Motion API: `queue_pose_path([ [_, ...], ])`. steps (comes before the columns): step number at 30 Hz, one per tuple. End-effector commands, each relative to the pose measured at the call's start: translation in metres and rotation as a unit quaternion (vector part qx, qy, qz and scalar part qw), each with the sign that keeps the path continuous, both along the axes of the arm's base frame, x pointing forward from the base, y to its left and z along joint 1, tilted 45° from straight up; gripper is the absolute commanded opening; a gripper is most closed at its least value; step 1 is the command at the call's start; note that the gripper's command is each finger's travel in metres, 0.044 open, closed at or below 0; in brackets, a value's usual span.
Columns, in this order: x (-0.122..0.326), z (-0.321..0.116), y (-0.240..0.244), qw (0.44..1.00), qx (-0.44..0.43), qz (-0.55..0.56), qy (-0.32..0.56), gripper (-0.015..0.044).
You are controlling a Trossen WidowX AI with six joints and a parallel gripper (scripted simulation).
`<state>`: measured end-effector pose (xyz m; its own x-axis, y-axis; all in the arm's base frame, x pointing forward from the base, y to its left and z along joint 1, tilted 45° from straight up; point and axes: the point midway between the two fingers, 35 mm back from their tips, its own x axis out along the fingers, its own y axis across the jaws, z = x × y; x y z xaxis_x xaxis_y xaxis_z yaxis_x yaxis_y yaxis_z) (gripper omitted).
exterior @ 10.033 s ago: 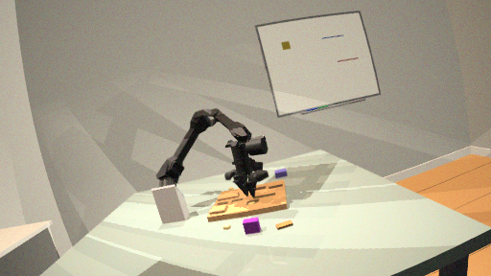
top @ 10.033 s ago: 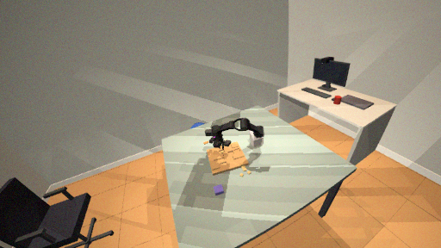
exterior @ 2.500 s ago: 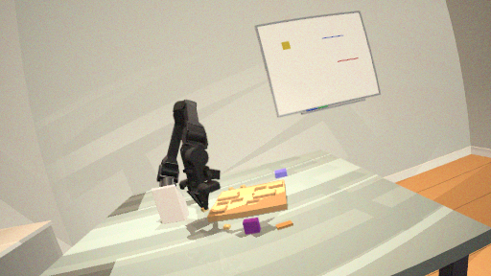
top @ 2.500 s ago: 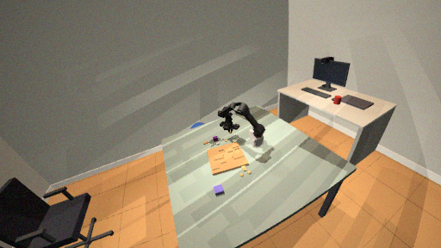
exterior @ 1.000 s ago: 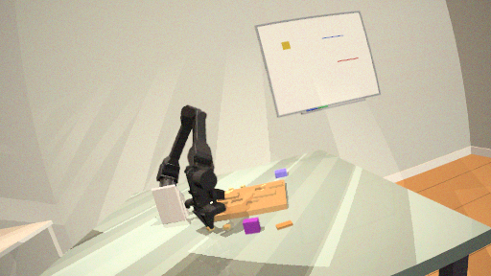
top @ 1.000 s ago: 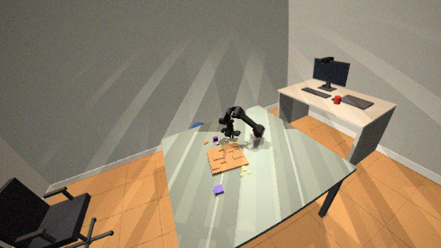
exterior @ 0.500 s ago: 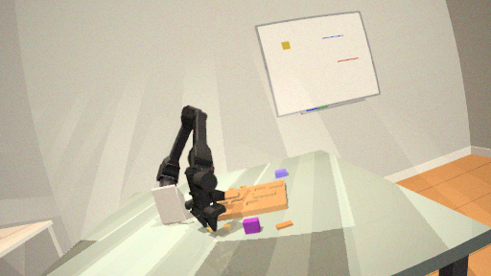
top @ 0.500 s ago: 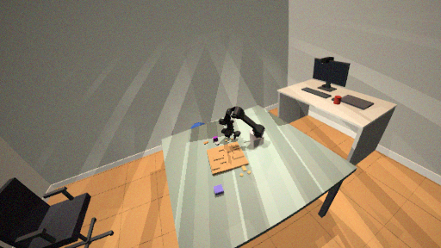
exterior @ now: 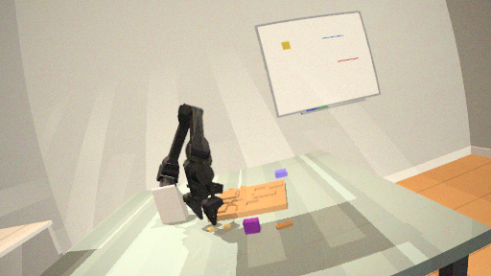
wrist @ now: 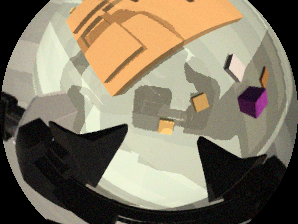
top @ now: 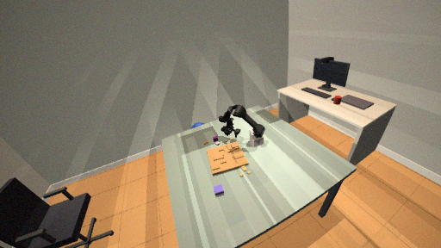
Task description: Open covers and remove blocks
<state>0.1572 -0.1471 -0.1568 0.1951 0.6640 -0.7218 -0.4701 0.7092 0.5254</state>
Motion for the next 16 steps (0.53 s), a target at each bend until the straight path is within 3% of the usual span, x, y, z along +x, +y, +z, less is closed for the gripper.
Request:
queue_pose_path([
  [1, -0.001, 0.009, -0.013, 1.000, -0.007, 0.001, -0.003, 0.0440],
  [16, -0.011, 0.036, -0.036, 1.000, -0.008, -0.003, -0.005, 0.0440],
])
